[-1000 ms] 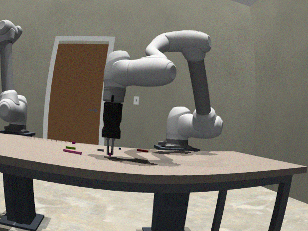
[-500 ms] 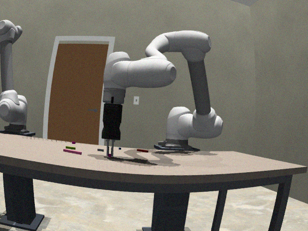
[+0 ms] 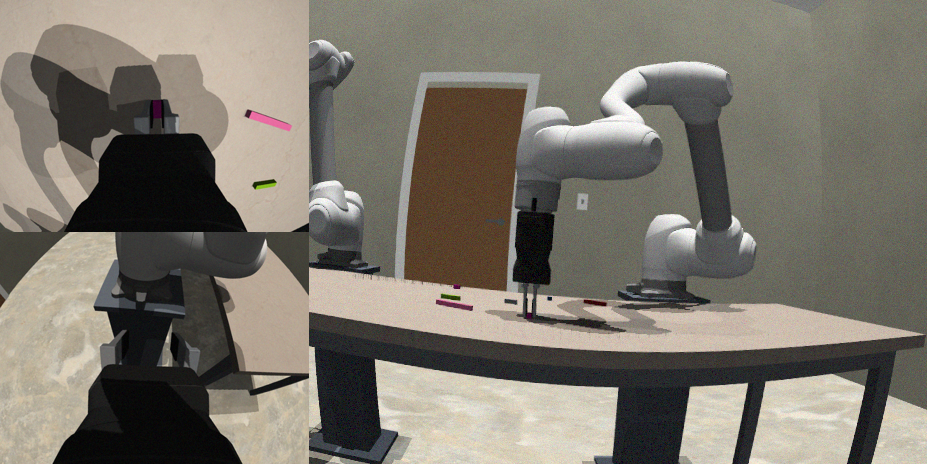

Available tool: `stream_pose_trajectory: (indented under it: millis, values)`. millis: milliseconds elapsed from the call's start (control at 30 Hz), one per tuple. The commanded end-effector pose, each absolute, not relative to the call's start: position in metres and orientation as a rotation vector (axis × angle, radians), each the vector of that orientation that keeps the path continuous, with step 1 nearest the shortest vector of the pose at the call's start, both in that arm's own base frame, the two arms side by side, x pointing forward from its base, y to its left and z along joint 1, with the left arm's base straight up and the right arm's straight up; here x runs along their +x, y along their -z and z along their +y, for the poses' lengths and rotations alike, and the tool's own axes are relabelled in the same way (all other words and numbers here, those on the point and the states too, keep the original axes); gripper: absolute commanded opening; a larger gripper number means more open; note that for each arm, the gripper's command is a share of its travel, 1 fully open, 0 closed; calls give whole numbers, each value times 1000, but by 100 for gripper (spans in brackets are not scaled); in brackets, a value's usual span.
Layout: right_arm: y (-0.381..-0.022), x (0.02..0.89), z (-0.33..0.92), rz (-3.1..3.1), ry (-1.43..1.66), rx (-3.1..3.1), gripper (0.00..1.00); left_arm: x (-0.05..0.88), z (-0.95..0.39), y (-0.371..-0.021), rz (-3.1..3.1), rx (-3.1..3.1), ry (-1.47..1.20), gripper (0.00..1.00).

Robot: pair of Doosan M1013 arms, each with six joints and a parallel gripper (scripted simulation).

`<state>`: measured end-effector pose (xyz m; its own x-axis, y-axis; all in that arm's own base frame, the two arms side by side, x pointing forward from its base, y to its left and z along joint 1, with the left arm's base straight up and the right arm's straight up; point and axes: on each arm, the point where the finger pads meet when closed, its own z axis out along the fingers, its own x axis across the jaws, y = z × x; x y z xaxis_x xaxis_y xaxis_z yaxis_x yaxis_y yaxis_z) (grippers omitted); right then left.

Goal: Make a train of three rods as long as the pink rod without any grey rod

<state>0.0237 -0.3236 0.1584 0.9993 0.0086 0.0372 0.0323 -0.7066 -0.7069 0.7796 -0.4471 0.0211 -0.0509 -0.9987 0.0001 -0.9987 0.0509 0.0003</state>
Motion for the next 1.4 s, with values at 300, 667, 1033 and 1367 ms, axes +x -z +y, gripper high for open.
stream_pose_trajectory:
  millis: [300,667,1033,1367]
  values:
    - [-159,24,-324,-28,40,-2356,100,780,-447,-23,-2278,2164,-3,24]
    - [-159,24,-324,-28,40,-2356,100,780,-447,-23,-2278,2164,-3,24]
    - [-159,24,-324,-28,40,-2356,100,780,-447,-23,-2278,2164,-3,30]
    - [-159,24,-324,-28,40,-2356,100,780,-447,-23,-2278,2164,-3,42]
